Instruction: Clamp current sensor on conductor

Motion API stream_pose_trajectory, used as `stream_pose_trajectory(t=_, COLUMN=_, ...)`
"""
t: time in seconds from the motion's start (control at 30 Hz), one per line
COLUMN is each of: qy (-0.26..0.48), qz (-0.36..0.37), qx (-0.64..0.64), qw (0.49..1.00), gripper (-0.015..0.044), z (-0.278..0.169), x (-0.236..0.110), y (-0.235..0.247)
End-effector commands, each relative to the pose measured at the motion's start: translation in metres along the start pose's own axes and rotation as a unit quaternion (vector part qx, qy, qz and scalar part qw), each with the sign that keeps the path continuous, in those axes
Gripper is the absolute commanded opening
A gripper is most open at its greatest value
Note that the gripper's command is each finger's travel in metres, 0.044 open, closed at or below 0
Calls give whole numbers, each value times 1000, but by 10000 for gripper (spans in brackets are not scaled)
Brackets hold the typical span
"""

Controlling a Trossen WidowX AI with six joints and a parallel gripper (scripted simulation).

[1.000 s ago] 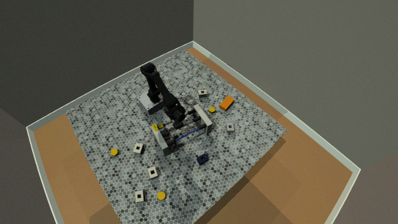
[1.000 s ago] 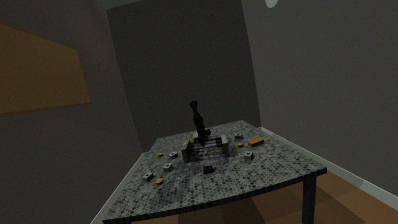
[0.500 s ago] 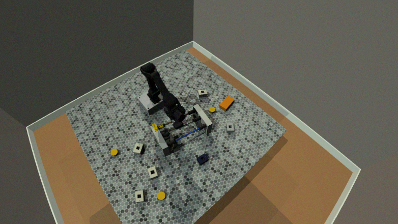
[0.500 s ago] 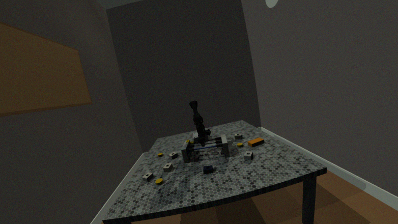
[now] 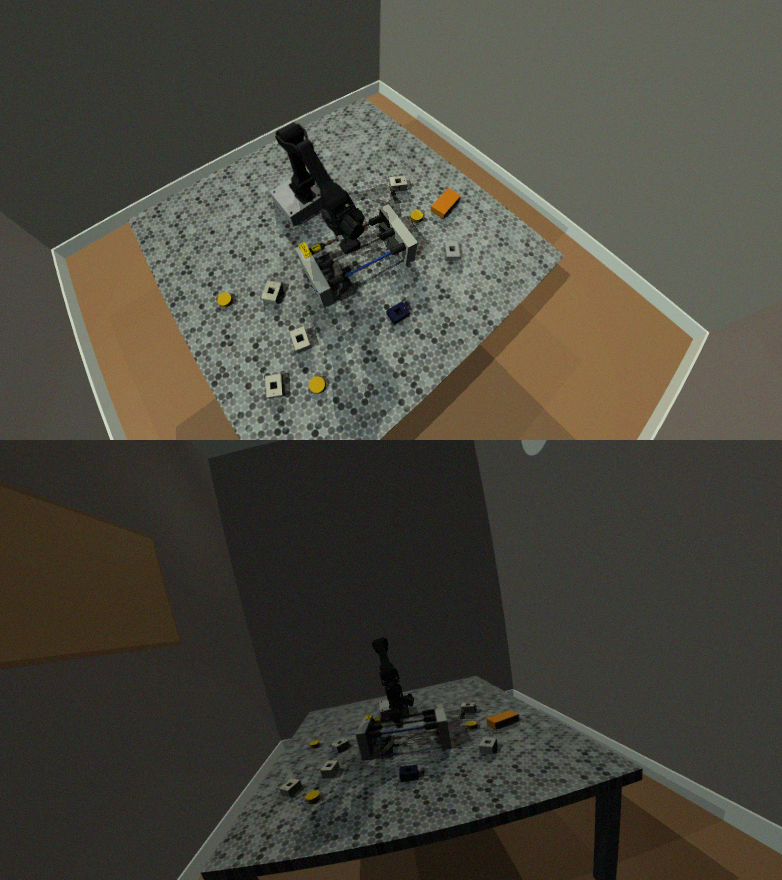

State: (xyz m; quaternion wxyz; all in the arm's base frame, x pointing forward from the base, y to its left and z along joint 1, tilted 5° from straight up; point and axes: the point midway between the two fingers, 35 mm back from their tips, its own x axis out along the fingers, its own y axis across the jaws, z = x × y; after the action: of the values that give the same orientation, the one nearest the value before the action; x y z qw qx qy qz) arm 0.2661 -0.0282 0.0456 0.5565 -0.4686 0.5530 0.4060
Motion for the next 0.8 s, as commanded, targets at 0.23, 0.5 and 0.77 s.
stream_pose_trajectory(t=0.23, qy=0, qz=-1, qx=0, qw=1000, gripper=0, z=0, x=0, y=-1)
stream_pose_trajectory(t=0.5, qy=-1, qz=-3, qx=-1, qw=1000, gripper=0, z=0, x=-8, y=0)
stream_pose_trajectory(t=0.77, qy=-2, qz=-7, qx=-3, qw=1000, gripper=0, z=0, x=-16, y=0)
